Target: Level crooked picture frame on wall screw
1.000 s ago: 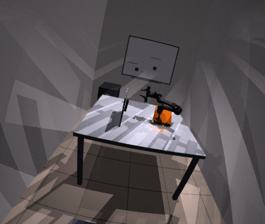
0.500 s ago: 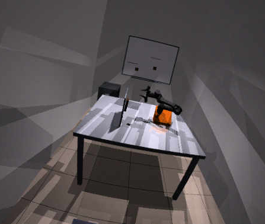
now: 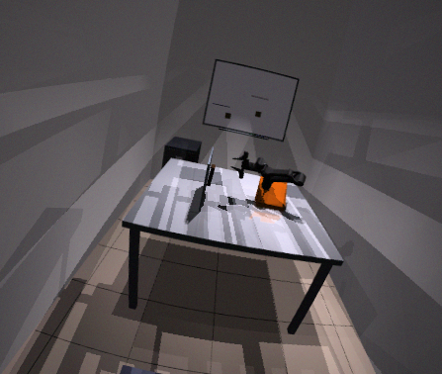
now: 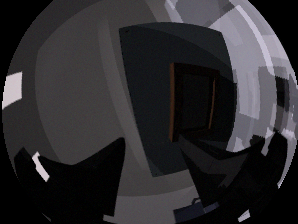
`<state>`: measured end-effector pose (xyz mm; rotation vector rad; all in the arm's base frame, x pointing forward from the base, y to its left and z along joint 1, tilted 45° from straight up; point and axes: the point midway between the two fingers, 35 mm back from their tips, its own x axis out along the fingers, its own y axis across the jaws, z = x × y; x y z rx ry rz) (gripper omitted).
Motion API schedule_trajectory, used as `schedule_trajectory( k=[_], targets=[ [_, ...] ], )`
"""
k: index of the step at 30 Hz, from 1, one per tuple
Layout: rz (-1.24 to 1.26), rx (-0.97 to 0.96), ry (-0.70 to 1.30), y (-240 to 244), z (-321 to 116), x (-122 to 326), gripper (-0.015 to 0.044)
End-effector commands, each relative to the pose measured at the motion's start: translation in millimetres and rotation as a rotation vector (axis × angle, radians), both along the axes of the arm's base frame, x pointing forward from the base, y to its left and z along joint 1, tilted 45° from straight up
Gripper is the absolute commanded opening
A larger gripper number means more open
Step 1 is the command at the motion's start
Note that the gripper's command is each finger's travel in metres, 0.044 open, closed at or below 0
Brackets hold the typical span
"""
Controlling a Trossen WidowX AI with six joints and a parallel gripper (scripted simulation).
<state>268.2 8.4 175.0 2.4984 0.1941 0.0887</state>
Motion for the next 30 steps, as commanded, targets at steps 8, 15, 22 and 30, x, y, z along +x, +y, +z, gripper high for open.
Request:
schedule_trajectory(
  k=[8,15,22,30],
  targets=[
    [-0.006,0.005,0.001,-0.5,-0.7,0.1,0.0260],
    [-0.006,0.005,0.001,-0.3,-0.7,0.8,0.0260],
    [-0.006,0.005,-0.001,9.7,-2.8,23.4,0.0260],
    [-0.006,0.007,-0.003,33.4,-20.2,56.4,0.0260]
  ],
)
